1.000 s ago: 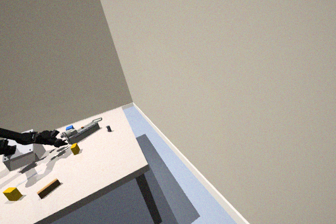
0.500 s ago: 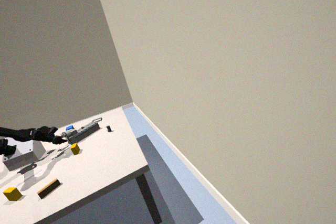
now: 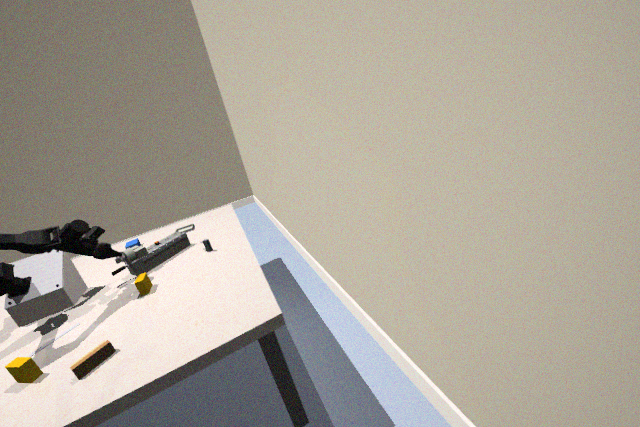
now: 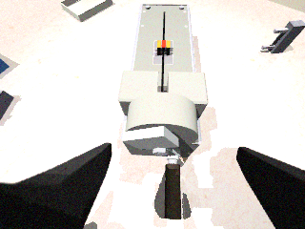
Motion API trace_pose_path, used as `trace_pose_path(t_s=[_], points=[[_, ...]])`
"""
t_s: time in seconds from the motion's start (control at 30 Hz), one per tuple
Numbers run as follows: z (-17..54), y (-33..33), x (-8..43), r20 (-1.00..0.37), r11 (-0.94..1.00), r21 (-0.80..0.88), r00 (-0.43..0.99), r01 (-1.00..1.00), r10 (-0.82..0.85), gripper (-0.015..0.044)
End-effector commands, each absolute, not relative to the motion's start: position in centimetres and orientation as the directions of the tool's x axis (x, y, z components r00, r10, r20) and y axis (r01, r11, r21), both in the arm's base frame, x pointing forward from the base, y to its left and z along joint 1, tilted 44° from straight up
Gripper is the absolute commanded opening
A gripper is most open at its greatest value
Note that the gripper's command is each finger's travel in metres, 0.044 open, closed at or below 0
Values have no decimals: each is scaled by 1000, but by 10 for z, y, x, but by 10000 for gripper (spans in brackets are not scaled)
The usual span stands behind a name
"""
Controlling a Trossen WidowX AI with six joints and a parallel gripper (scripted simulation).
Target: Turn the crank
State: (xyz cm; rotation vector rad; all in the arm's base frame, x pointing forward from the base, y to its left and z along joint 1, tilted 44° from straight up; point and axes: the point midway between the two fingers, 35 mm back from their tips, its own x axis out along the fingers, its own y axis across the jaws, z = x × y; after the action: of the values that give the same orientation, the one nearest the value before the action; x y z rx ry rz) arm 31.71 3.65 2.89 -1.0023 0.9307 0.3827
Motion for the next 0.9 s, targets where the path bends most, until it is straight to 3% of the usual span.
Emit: trace_pose_path(t_s=[0.0,0.23,0.87], points=[[54,57,316,-801,517,-556,586,-651,-123,440],[79,80,308,-799,516,-558,588,-650,-124,440],[46,125,357,-719,635,-645,618,-425,-317,440]])
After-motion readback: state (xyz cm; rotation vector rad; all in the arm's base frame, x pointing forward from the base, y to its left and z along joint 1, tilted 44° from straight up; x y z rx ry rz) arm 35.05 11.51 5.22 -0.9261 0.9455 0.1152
